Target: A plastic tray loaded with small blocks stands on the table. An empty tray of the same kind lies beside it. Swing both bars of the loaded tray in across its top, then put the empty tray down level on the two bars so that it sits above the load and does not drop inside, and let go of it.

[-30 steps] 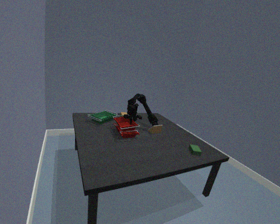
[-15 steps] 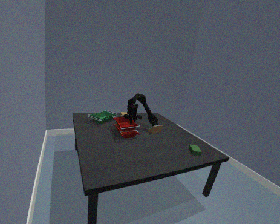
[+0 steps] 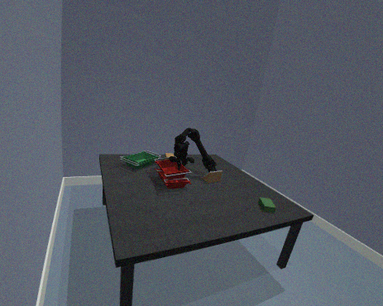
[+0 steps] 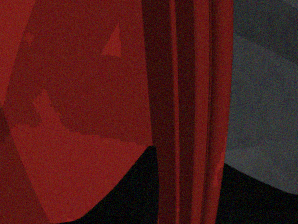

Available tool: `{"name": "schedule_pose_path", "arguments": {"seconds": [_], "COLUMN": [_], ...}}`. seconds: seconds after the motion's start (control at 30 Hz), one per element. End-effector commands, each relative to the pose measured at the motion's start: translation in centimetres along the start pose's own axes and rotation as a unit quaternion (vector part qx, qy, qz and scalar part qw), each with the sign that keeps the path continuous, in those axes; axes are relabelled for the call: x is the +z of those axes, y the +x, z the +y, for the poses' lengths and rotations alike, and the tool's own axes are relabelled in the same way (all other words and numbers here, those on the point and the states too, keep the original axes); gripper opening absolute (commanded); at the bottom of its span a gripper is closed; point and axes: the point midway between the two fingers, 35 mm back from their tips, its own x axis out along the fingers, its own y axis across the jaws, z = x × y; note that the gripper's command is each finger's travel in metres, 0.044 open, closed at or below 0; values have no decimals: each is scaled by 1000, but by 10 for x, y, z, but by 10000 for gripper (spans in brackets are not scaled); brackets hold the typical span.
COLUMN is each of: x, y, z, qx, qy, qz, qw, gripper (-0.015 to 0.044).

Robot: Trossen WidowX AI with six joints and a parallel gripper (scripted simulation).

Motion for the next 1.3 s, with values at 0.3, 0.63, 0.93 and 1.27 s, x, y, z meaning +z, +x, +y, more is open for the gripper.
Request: {"name": "schedule_pose_path", "arguments": {"seconds": [0.3,0.63,0.93,1.27], "x": [-1,-2,-3,-3], "y": [7,7,15,15], "z": [-8,-5,-11,-11], "qx": [-20,-9,-20,-20], "qy": [-13,-6,-13,-13], "qz": [1,0,1,1], "qw": [1000,1000,1000,1000], "gripper": [0,0,0,0]}}
